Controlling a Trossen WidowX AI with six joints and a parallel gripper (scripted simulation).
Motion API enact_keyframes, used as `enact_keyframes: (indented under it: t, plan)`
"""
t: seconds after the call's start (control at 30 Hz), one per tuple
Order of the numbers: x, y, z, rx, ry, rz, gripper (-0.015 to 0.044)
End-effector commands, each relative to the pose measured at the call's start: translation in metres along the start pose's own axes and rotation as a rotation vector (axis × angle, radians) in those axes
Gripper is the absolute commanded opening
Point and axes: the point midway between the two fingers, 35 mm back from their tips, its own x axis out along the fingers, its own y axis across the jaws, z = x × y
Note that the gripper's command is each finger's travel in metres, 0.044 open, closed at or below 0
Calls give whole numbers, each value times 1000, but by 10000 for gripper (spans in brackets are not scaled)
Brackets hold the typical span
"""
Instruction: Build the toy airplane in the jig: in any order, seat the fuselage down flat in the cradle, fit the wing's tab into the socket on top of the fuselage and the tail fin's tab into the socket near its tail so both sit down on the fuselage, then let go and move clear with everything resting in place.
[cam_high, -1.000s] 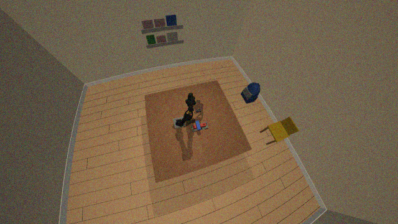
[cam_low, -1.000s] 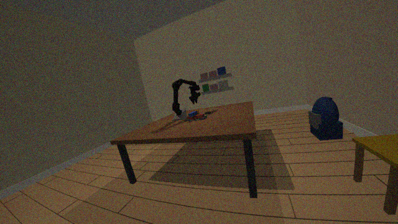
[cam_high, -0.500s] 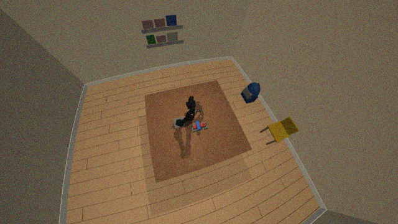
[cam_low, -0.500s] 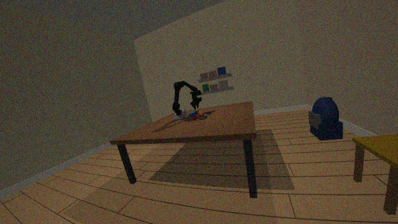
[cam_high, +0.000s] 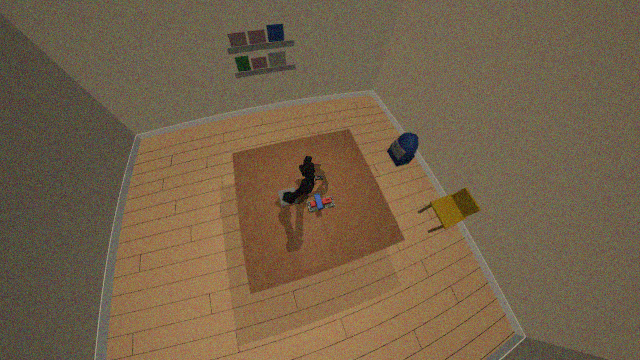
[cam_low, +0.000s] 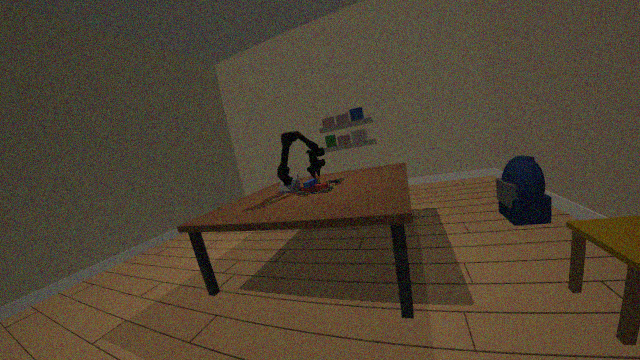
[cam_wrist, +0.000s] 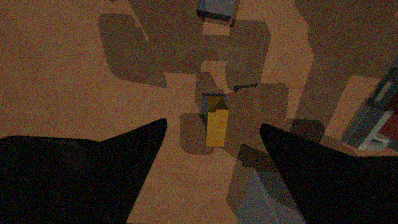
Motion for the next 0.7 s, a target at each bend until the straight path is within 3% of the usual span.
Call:
enact_keyframes:
  t: [0.0, 0.63, 0.67]
  plan:
    - [8, -2, -2, -11, 1, -11, 440]
    - [36, -4, -3, -10, 1, -14, 440]
    - [36, -4, -3, -10, 1, -14, 414]
